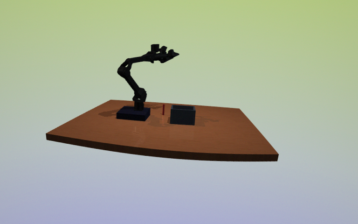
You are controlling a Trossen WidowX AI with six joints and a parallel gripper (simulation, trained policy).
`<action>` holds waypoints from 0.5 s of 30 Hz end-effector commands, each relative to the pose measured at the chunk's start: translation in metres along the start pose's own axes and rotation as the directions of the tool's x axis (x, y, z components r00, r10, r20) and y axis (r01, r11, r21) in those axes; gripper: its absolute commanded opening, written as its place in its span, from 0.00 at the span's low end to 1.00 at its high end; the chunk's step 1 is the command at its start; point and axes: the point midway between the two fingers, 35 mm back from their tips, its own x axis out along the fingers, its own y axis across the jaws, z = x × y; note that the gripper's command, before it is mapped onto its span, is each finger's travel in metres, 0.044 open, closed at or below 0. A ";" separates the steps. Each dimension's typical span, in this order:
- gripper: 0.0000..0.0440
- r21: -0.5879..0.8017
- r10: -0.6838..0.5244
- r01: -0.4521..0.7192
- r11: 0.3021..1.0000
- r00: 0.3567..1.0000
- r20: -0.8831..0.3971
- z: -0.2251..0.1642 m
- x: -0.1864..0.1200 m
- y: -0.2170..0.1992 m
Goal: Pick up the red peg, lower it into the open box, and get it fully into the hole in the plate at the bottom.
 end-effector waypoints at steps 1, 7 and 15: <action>1.00 0.058 0.012 -0.007 0.998 0.996 -0.093 -0.026 0.008 0.006; 1.00 0.184 0.033 0.016 0.983 0.966 -0.258 -0.070 0.016 0.013; 1.00 0.331 0.058 0.111 0.937 0.886 -0.460 -0.125 0.016 0.021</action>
